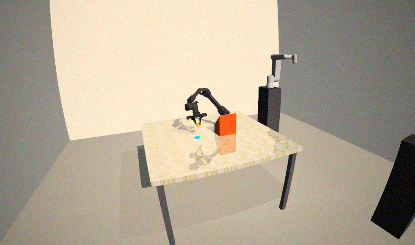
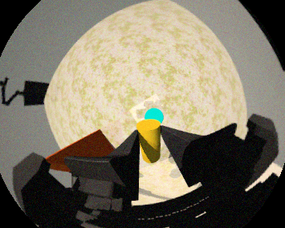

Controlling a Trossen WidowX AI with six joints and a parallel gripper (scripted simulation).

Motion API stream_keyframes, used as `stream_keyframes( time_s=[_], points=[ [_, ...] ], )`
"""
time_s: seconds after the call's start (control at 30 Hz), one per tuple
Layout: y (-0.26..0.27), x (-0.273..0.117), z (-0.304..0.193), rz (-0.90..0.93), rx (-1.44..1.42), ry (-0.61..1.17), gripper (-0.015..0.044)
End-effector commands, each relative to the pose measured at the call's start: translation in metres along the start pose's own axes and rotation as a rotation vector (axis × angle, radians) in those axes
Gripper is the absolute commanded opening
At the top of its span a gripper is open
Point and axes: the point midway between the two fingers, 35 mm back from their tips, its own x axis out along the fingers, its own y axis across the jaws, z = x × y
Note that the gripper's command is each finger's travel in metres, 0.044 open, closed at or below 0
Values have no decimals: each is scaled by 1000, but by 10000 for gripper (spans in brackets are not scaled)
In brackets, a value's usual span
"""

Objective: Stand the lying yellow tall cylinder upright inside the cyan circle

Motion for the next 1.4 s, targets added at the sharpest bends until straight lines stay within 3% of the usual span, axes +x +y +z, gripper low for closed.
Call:
stream_keyframes(
  time_s=[0.0,1.37],
  points=[
    [1,0,-2,19,-1,-33,105],
    [7,16,-2,161,-4,-303,105]
  ],
)
